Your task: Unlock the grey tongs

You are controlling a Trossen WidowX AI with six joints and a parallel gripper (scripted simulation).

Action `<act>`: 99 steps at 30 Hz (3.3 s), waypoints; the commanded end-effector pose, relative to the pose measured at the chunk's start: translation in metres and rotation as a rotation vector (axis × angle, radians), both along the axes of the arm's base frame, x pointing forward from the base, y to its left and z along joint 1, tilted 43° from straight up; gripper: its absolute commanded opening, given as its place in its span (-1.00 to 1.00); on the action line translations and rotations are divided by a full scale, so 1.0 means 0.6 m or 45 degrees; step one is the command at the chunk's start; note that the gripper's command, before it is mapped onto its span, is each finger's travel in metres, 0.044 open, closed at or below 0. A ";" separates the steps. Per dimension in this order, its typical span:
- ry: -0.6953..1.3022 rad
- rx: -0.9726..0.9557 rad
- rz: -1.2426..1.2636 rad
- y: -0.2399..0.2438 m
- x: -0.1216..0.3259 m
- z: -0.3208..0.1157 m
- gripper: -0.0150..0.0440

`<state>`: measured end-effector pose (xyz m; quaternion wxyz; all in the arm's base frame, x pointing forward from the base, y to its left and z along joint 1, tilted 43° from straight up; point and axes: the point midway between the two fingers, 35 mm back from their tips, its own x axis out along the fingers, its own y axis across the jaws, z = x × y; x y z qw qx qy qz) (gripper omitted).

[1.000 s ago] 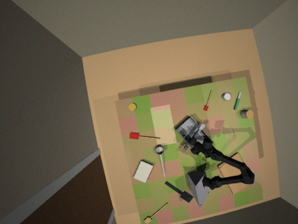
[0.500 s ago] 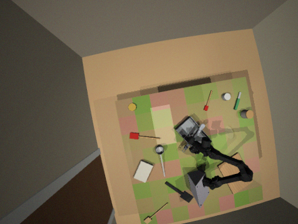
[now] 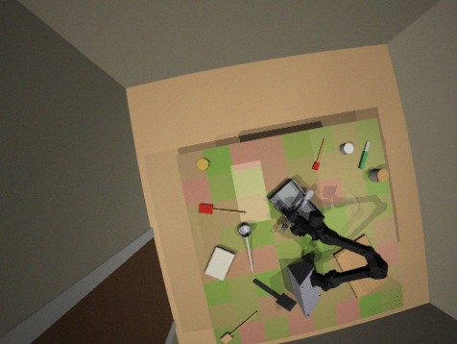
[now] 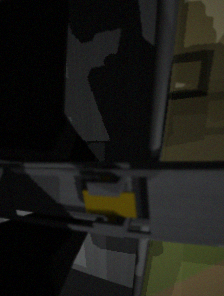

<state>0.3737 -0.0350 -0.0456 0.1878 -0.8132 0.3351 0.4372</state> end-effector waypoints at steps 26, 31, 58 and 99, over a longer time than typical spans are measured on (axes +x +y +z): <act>0.047 -0.017 -0.035 0.087 0.003 0.092 -1.00; 0.110 -0.058 -0.092 0.084 0.003 0.089 -1.00; 0.385 -0.361 -0.346 0.071 0.002 0.102 -1.00; -0.452 0.011 -1.580 -0.031 -0.007 0.192 -1.00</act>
